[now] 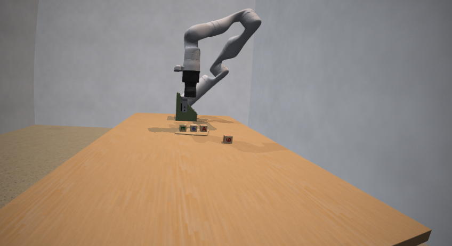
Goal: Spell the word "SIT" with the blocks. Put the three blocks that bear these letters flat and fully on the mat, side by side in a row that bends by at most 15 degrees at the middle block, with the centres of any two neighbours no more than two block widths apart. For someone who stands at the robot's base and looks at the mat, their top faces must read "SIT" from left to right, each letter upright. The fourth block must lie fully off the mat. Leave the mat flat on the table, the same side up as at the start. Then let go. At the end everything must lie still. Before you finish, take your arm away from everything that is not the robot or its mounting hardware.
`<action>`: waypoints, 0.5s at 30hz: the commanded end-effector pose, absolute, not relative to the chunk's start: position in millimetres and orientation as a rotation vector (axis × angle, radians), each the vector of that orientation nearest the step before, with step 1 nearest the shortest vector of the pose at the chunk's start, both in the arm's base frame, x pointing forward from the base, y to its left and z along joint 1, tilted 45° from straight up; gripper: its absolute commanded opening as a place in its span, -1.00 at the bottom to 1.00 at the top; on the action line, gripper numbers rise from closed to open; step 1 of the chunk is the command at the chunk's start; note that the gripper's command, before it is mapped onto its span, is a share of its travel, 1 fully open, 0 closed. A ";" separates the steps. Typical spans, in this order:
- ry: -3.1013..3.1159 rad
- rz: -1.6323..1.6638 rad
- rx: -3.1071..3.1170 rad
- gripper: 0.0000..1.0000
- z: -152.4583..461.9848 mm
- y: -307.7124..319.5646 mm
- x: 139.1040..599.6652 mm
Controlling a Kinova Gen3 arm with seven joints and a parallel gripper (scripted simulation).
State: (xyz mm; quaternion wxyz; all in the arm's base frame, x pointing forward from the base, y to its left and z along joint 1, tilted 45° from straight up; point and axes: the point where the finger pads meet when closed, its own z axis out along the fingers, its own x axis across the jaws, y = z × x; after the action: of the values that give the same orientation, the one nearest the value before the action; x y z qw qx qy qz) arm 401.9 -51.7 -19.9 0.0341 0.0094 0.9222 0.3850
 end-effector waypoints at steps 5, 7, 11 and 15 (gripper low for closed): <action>2.840 1.182 0.040 1.00 -18.4 -55.1 401.2; 2.840 1.182 0.040 1.00 -18.4 -55.1 401.2; 2.839 1.180 0.038 1.00 -17.1 -56.7 401.8; 2.838 1.178 0.035 1.00 -10.3 -64.0 402.3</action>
State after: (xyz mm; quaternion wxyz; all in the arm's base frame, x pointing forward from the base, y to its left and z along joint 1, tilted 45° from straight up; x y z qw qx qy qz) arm 402.0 -55.4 -16.0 0.0336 0.0076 0.9221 0.3853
